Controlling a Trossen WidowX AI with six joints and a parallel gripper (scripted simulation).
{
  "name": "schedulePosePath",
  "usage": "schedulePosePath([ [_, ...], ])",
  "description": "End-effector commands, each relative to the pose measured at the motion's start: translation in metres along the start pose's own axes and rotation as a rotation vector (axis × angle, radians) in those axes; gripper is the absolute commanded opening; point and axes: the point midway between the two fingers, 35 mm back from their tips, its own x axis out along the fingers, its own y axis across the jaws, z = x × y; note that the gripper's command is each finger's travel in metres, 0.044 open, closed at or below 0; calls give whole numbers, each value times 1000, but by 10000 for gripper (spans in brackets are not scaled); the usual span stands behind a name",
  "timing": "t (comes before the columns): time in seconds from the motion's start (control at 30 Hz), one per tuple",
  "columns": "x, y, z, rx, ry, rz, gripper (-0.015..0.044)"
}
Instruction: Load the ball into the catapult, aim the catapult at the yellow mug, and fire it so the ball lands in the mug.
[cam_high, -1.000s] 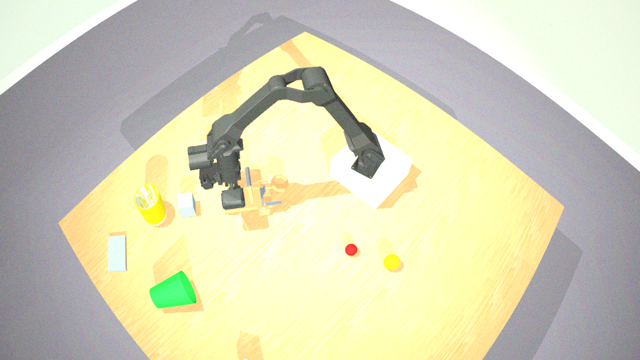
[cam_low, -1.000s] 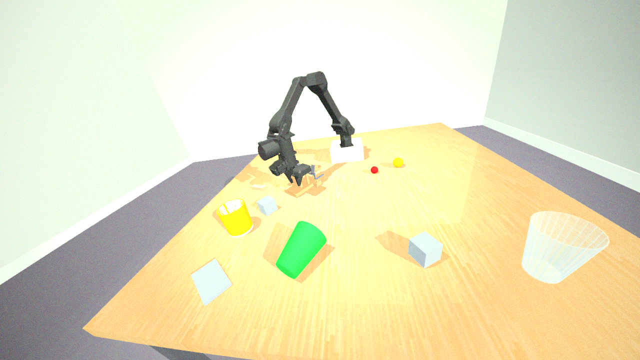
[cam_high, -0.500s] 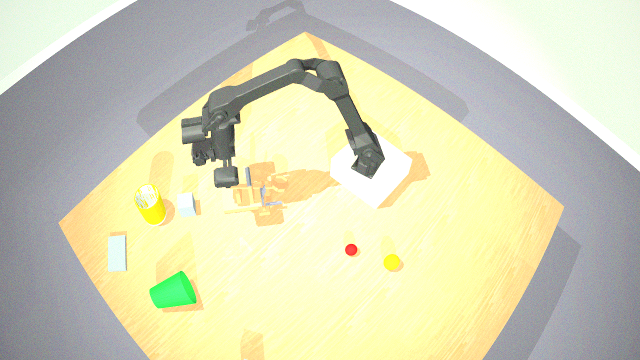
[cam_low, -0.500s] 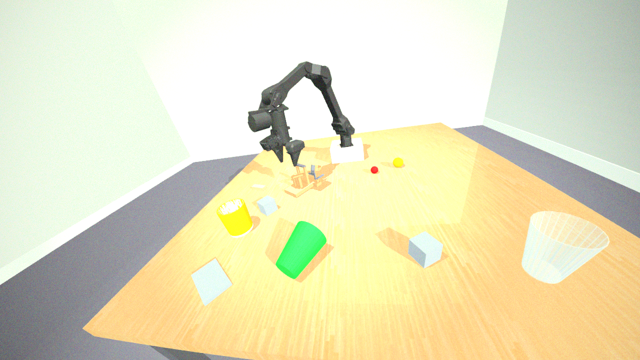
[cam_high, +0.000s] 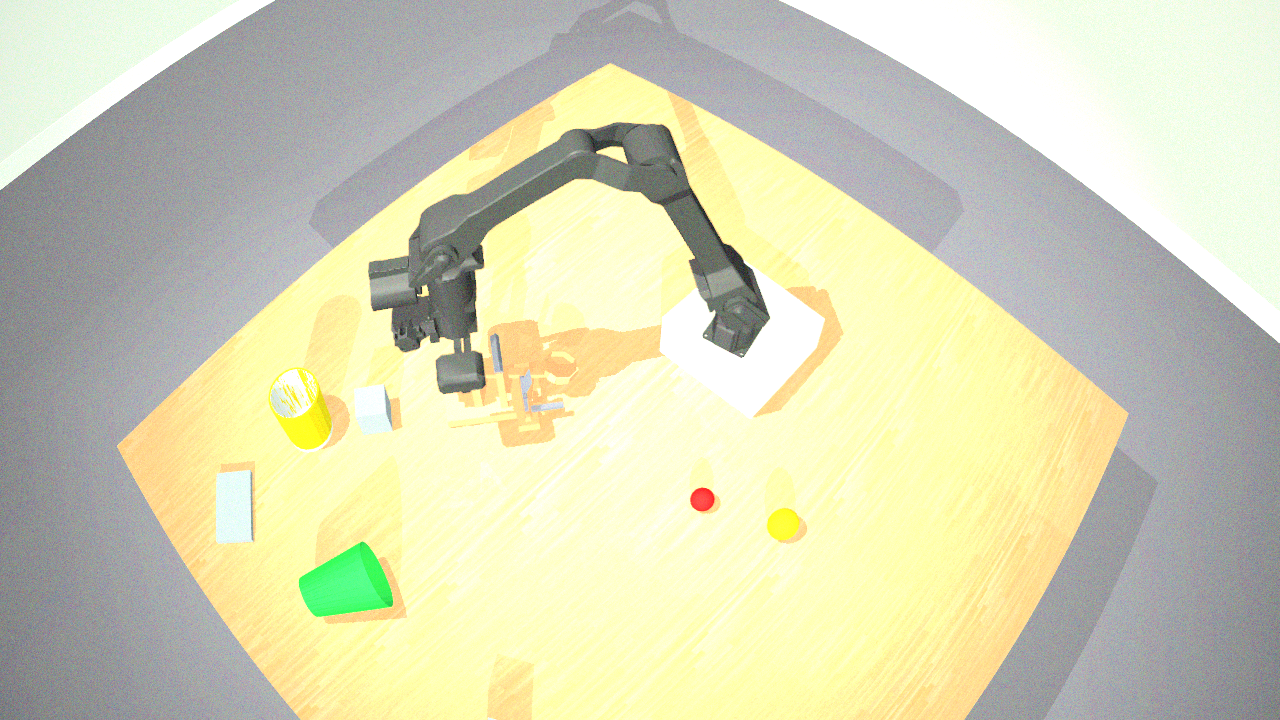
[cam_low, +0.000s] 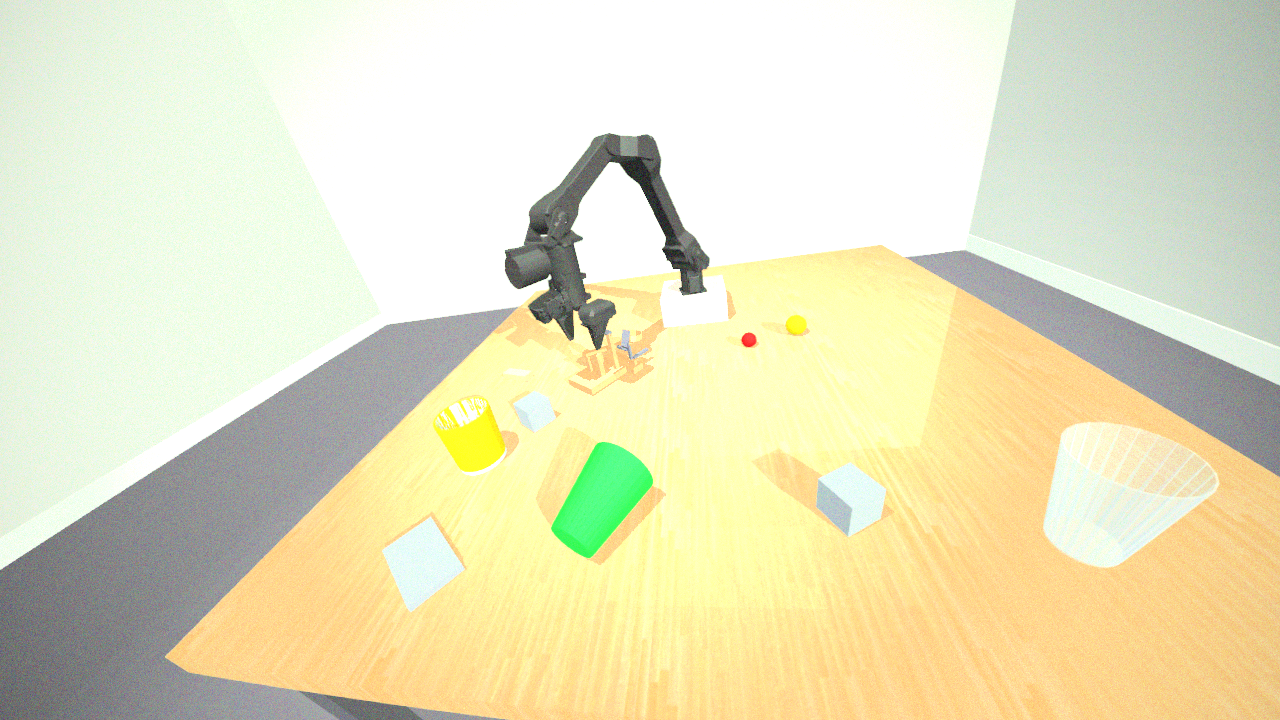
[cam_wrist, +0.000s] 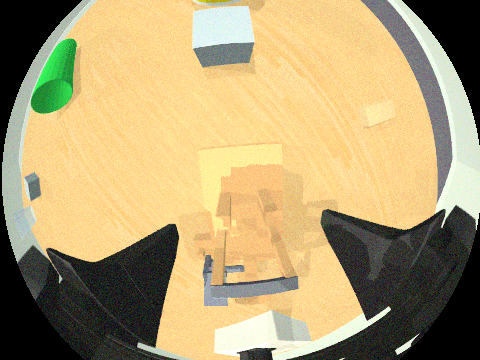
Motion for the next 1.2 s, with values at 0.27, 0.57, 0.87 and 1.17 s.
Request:
schedulePosePath([
  [0.27, 21, 0, -3, -4, 10, 3, 440],
  [0.57, 35, 0, -3, -4, 10, 3, 440],
  [0.87, 50, 1, -3, -4, 11, 3, 440],
  [1.17, 63, 1, -4, -4, 11, 3, 440],
])
